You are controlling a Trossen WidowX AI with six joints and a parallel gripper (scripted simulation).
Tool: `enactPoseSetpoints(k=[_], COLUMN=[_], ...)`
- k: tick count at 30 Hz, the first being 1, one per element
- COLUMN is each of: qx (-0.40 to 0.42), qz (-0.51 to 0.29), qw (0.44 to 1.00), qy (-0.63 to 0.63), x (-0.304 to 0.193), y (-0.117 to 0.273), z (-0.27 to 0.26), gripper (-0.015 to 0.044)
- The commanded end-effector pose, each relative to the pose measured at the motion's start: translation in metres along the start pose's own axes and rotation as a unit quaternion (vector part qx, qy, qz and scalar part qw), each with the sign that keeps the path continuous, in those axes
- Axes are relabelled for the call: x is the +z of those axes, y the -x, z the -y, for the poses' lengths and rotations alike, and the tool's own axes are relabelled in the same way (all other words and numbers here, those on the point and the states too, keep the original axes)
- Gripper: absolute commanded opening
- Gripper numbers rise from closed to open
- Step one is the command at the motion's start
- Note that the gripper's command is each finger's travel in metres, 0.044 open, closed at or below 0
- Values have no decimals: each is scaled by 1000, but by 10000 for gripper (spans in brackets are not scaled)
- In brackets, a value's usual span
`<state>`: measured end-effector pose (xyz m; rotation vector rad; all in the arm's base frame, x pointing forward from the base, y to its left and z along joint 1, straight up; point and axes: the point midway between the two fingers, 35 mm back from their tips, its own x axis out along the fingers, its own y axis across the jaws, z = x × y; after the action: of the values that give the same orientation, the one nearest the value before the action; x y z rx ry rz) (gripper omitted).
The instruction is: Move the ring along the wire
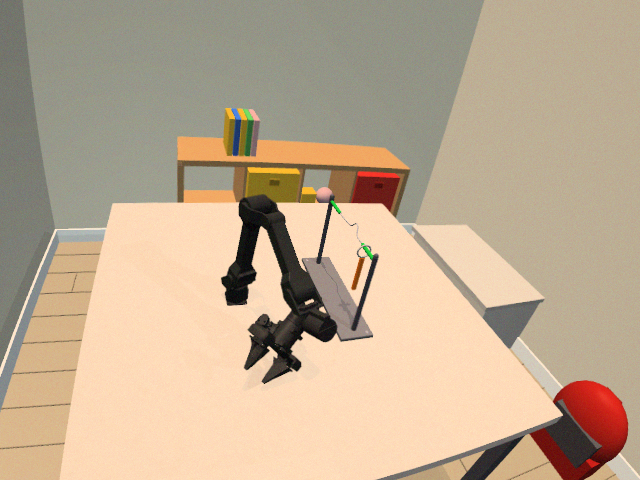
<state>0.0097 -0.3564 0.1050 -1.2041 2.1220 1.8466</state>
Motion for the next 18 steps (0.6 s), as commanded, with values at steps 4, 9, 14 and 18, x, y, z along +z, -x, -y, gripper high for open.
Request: enactPoseSetpoints(k=[4, 9, 14, 18], qx=[-31, -97, -134, -140], qz=[-20, -93, -189, -277], qw=[998, 980, 941, 892], qy=[40, 144, 248, 328], x=[-3, -13, -26, -36], y=[0, 4, 14, 27], z=[11, 38, 60, 74], gripper=[295, 164, 160, 160])
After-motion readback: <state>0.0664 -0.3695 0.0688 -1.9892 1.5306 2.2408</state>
